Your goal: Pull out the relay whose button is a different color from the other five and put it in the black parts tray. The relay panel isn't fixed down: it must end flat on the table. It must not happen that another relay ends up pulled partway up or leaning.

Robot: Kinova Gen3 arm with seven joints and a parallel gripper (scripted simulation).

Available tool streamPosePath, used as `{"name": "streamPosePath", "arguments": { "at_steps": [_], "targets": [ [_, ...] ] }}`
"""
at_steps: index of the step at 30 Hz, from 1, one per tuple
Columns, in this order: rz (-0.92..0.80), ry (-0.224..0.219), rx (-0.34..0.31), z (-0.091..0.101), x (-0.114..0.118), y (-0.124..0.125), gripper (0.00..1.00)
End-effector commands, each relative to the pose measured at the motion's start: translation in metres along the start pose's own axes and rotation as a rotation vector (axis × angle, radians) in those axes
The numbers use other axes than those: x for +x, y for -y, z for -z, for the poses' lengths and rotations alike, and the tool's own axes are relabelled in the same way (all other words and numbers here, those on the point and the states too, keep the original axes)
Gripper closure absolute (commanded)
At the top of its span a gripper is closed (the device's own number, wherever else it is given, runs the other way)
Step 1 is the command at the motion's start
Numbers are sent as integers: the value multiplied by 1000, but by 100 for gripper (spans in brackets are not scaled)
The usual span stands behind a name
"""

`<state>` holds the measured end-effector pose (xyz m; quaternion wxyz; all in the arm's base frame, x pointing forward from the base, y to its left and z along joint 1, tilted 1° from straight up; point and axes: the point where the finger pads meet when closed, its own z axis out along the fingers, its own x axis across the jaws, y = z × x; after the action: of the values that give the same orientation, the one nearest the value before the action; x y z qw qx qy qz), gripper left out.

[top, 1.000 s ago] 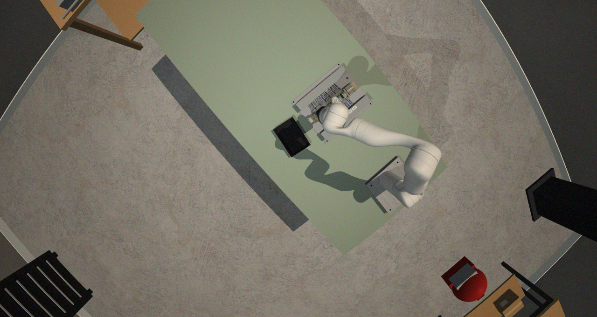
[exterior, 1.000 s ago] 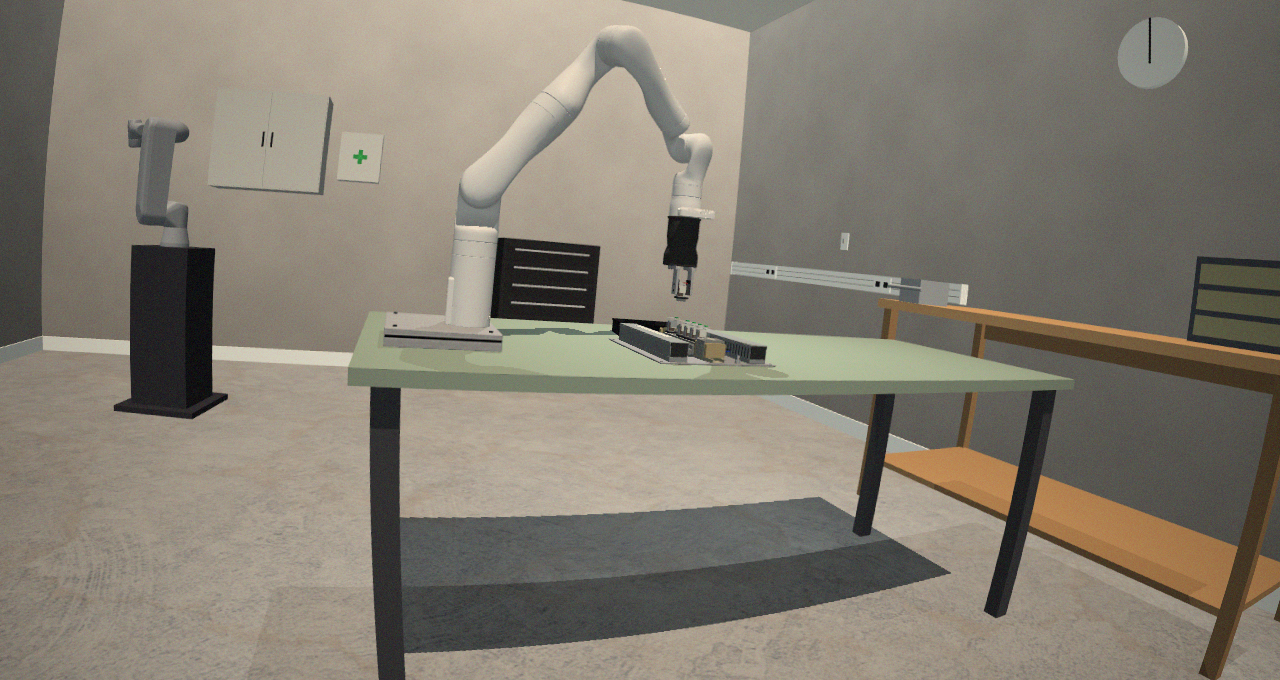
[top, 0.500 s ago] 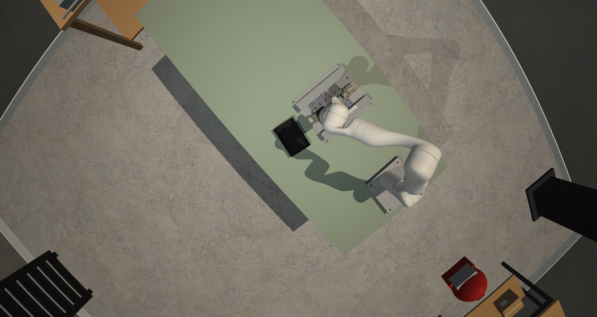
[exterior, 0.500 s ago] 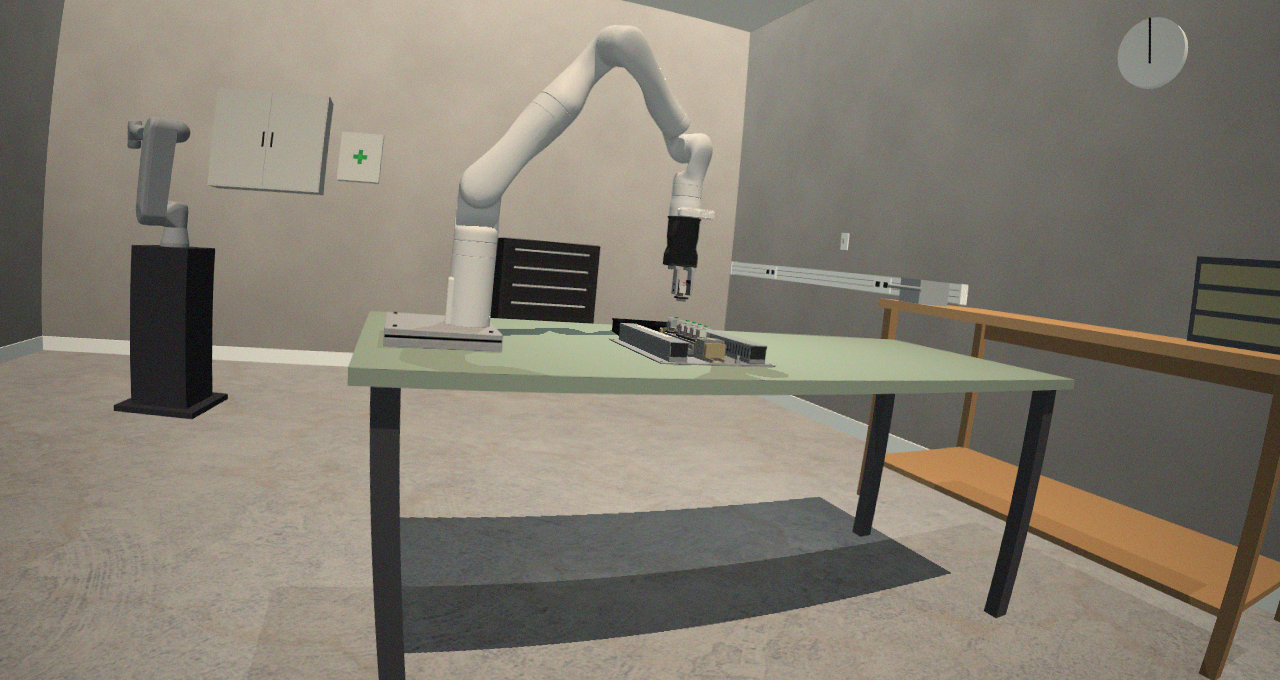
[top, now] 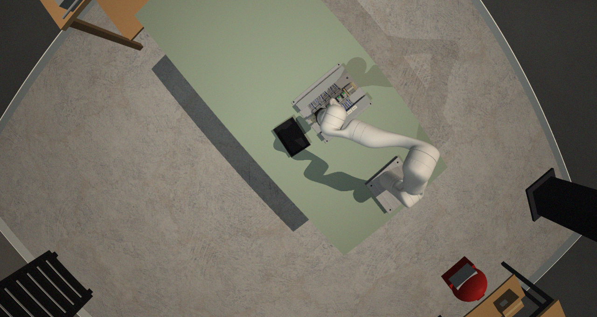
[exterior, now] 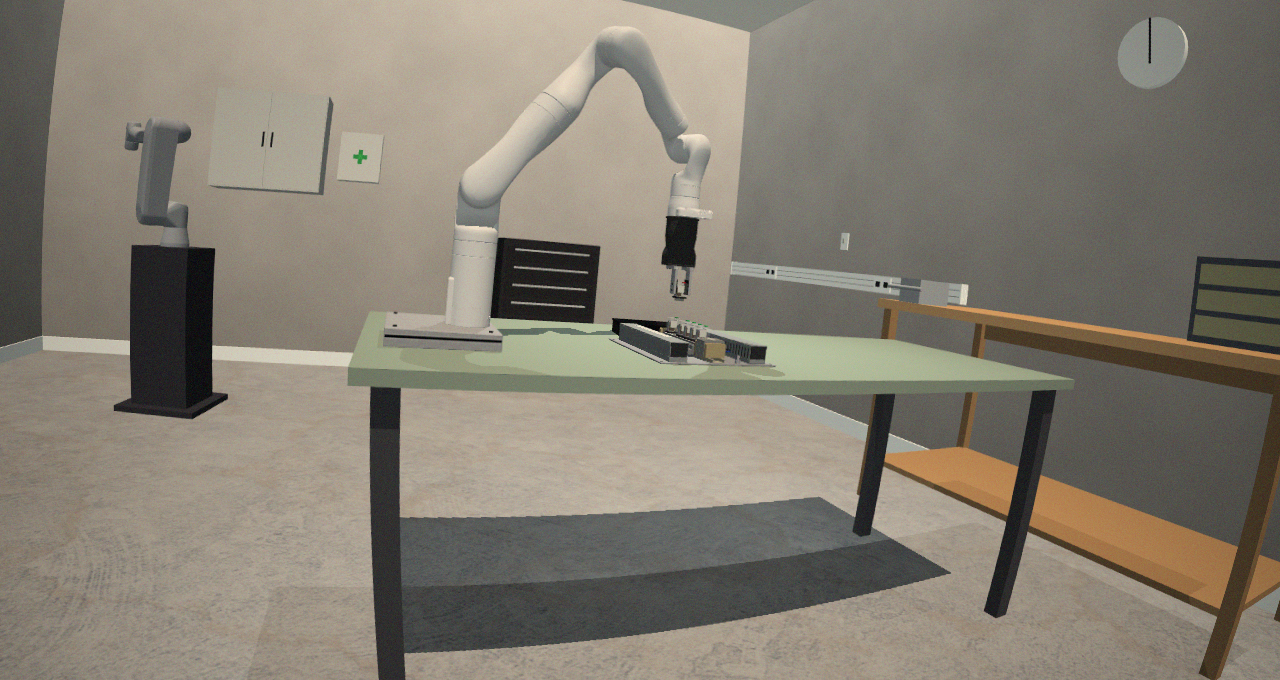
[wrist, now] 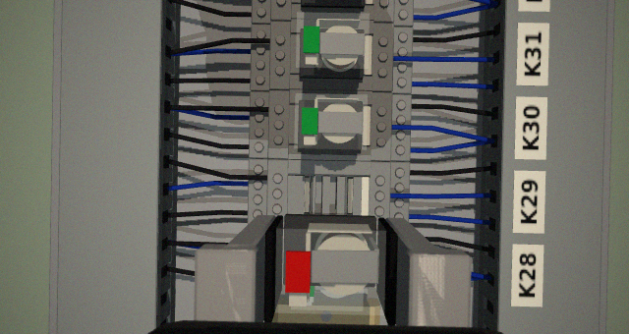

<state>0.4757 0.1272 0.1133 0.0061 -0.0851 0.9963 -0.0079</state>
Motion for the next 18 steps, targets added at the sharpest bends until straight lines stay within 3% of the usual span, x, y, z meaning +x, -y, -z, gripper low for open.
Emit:
{"name": "streamPosePath", "arguments": {
  "at_steps": [1,16,18],
  "targets": [
    [0,2,0,1,-1,-2,100],
    [0,2,0,1,-2,-69,100],
    [0,2,0,1,-2,-69,100]
  ]
}}
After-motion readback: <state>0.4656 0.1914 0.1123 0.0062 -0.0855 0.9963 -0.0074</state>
